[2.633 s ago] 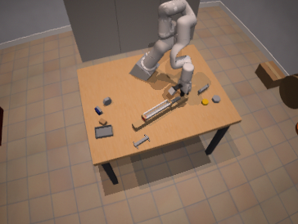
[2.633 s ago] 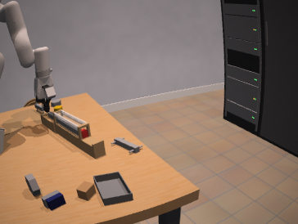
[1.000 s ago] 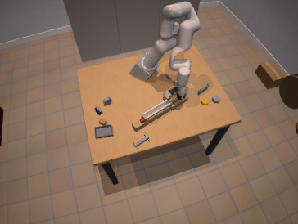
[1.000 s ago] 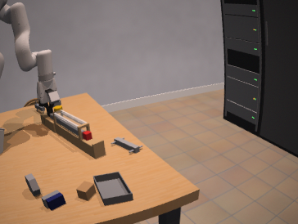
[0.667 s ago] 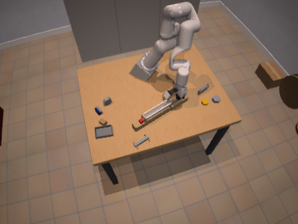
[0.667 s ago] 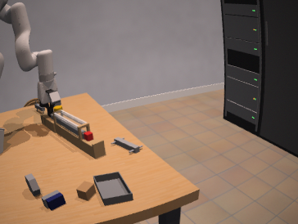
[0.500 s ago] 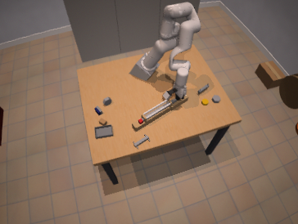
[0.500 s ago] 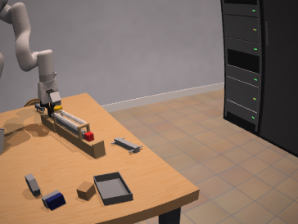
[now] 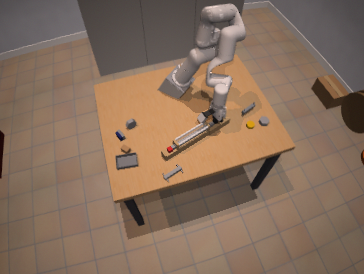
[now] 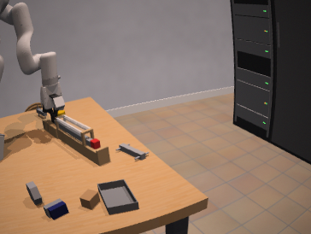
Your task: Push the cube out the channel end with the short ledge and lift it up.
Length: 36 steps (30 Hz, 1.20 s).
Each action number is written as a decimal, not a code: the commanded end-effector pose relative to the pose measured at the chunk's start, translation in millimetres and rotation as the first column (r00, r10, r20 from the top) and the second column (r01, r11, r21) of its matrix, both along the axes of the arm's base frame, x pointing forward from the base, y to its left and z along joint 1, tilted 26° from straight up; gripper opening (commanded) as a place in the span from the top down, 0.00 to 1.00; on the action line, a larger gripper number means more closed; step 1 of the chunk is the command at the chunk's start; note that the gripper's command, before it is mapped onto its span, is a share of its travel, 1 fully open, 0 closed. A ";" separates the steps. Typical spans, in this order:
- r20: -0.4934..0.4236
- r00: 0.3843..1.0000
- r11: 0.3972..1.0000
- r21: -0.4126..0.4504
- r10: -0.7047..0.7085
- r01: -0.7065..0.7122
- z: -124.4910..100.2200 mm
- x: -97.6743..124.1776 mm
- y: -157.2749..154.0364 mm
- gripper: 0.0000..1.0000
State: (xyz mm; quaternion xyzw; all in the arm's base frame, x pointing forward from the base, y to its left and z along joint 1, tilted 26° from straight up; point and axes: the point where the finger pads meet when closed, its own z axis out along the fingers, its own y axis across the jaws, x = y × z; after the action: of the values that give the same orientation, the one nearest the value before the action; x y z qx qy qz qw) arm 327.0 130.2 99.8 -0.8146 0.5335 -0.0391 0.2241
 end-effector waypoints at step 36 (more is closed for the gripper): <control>-0.001 1.000 1.000 -0.005 0.000 0.000 65.5 -8.6 -36.2 1.00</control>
State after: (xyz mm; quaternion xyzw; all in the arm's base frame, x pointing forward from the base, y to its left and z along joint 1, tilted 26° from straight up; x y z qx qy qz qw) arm 308.2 102.6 161.5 -0.8147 0.5333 -0.0386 0.2243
